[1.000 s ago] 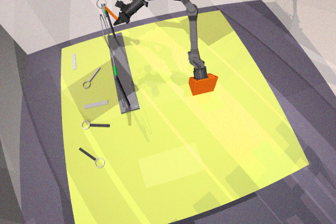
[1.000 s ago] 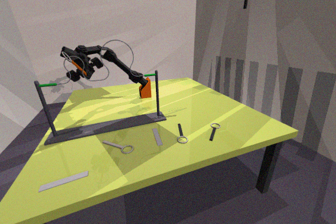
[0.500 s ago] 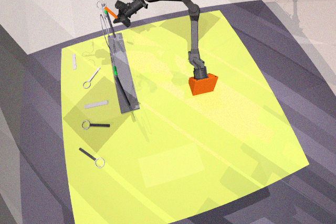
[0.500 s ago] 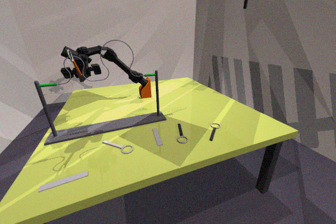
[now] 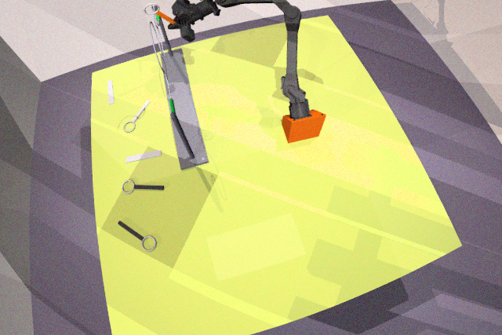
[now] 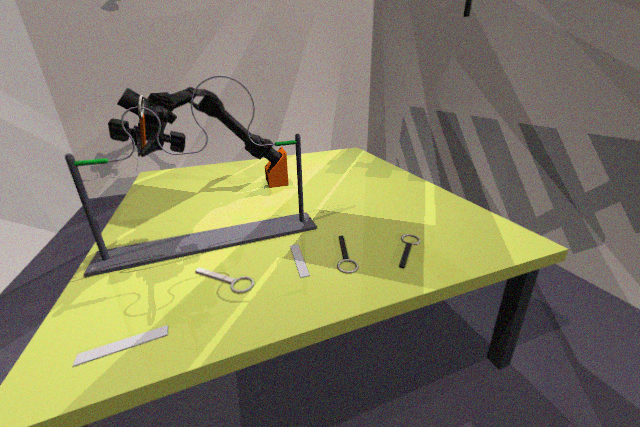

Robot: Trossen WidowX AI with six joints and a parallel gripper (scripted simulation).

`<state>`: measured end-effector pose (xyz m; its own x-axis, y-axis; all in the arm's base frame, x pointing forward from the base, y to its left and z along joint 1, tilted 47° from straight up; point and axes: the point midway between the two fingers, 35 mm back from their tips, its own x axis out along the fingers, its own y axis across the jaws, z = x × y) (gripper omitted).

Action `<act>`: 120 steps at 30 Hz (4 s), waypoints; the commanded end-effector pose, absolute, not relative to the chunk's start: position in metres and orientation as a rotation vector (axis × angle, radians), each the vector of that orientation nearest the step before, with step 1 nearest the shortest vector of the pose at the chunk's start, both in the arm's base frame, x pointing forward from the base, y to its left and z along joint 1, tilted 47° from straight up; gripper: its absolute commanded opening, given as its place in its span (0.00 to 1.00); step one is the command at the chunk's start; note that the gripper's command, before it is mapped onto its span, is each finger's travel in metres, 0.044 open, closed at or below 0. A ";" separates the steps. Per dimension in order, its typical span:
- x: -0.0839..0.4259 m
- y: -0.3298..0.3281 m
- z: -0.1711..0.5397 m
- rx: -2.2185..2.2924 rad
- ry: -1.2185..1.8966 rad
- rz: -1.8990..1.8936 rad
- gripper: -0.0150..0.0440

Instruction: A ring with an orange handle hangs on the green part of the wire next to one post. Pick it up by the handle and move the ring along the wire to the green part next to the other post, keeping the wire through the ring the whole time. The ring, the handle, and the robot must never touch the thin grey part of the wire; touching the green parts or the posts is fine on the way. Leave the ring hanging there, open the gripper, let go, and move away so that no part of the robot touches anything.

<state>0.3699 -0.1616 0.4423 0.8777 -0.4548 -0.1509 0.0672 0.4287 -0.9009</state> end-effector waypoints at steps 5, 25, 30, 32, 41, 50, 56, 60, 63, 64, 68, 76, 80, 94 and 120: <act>0.370 -0.168 0.454 -1.286 0.374 -0.391 0.00; 0.370 -0.171 0.488 -1.713 0.272 -0.498 0.00; 0.370 -0.169 0.495 -1.809 0.246 -0.520 0.00; 0.370 -0.169 0.498 -1.846 0.236 -0.529 0.00; 0.370 -0.164 0.511 -2.014 0.188 -0.566 0.00; 0.370 -0.155 0.525 -2.225 0.123 -0.611 0.00; 0.370 -0.147 0.533 -2.362 0.077 -0.639 0.00; 0.370 -0.142 0.537 -2.448 0.047 -0.656 0.00; 0.370 -0.139 0.540 -2.508 0.025 -0.668 0.00; 0.370 -0.137 0.541 -2.527 0.018 -0.672 0.00; 0.370 -0.134 0.543 -2.592 -0.008 -0.685 0.00; 0.370 -0.132 0.545 -2.680 -0.043 -0.704 0.00; 0.370 -0.135 0.545 -2.687 -0.046 -0.706 0.00; 0.370 -0.164 0.532 -2.537 0.013 -0.680 0.00; 0.370 -0.222 0.466 -2.004 0.191 -0.574 0.00</act>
